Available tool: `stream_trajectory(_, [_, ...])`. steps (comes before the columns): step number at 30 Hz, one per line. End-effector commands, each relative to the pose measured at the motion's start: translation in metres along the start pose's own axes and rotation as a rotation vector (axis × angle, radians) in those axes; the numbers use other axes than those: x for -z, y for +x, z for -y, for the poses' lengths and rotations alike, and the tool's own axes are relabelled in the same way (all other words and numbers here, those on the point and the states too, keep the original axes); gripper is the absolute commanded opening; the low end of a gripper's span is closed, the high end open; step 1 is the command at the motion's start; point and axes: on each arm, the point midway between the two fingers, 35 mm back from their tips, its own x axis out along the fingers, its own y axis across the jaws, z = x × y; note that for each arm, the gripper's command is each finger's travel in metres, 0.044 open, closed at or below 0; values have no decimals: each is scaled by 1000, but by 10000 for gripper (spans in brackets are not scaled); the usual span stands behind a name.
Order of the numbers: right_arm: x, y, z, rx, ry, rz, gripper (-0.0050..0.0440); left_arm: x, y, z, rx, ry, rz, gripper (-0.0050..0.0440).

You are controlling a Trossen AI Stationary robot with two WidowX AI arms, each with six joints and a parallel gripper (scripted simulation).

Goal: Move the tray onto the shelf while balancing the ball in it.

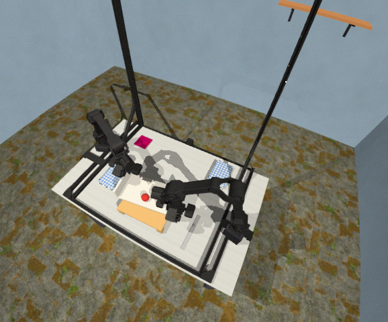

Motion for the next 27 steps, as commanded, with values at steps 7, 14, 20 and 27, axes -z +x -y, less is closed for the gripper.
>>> stream_trajectory(7, [-5,-1,0,3,-1,21,20,-5,-2,0,2,-1,20,20])
stream_trajectory(14, [-8,-3,1,-2,-1,-19,20,-8,0,1,-2,-1,-20,20])
stream_trajectory(20, [-10,0,1,4,-1,36,20,-9,-3,1,3,-1,35,20])
stream_trajectory(27, [-11,-1,1,3,-1,20,20,-11,-2,1,2,-1,19,20])
